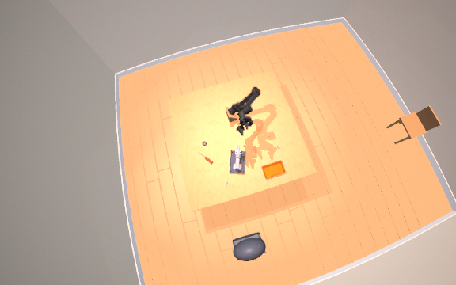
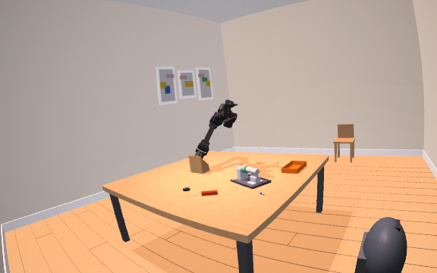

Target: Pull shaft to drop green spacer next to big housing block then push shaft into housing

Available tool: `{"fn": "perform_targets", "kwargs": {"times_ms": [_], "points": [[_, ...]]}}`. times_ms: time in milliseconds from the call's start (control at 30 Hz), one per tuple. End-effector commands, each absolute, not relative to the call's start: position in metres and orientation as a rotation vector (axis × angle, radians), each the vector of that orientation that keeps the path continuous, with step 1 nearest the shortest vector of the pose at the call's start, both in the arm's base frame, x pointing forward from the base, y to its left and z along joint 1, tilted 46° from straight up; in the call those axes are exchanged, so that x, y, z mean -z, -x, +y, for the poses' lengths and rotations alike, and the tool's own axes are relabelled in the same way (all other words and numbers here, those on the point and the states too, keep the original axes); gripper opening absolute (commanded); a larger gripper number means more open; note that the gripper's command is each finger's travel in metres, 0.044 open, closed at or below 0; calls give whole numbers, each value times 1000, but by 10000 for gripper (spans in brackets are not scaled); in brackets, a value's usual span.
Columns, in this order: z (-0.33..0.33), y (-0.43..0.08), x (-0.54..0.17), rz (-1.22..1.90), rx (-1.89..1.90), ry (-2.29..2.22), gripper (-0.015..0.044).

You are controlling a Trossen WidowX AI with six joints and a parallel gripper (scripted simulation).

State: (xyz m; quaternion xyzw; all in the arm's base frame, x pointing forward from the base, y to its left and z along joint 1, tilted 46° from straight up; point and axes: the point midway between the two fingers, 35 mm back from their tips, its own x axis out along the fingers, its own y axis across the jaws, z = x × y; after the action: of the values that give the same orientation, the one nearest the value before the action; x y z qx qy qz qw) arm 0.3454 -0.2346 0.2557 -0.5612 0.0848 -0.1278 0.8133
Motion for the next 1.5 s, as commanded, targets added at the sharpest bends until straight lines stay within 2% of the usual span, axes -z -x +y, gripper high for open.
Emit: {"fn": "perform_targets", "kwargs": {"times_ms": [0,300,600,1467], "points": [[-199,-364,-192,262,105,1381,440],[-119,-368,-91,307,-265,1752,440],[-37,-330,-5,205,-706,2133,440],[-32,-331,-2,195,-730,2152,440]]}}
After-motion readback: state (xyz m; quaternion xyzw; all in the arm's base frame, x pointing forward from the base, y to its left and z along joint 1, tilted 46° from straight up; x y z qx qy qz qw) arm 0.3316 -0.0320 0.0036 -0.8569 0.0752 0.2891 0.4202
